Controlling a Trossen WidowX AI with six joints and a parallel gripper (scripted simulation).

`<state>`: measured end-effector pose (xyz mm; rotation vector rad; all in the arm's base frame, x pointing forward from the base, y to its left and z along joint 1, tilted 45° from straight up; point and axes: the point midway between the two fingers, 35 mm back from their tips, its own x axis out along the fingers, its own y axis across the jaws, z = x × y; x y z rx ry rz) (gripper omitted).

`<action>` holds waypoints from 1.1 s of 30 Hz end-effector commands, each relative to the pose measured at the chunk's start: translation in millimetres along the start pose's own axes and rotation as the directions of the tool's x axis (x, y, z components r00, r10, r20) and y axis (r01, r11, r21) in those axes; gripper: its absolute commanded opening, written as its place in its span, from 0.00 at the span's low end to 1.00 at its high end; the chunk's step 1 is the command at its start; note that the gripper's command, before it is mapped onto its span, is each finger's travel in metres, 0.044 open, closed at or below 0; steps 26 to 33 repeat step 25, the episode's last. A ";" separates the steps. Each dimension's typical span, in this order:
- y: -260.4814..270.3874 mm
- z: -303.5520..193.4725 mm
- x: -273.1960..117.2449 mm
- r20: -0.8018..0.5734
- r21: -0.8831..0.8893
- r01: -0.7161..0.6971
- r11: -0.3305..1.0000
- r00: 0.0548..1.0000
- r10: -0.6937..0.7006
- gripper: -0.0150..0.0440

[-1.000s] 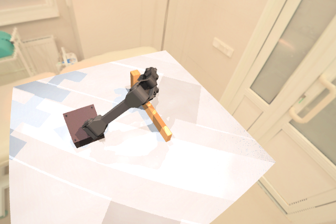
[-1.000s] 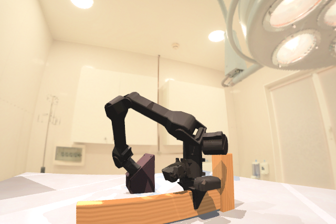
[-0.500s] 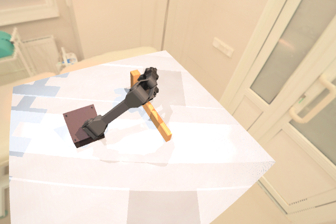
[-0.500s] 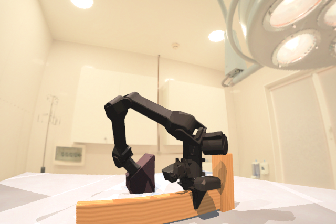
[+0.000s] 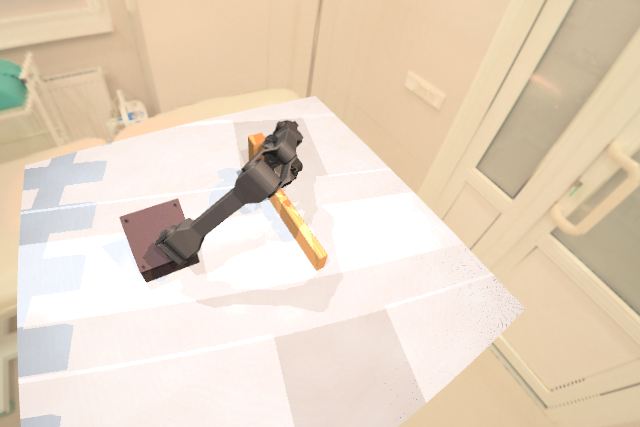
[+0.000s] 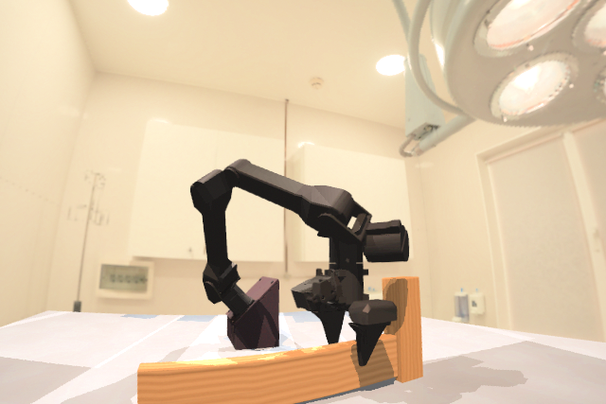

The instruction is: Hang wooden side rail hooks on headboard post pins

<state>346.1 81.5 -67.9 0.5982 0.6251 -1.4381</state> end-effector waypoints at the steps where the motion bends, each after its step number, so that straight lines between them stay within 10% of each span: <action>1: 2.4 -0.6 -13.4 -0.012 0.010 -0.009 1.000 1.000 0.009 1.00; 33: 3.8 26.9 -13.7 -0.016 0.021 -0.009 1.000 1.000 0.009 1.00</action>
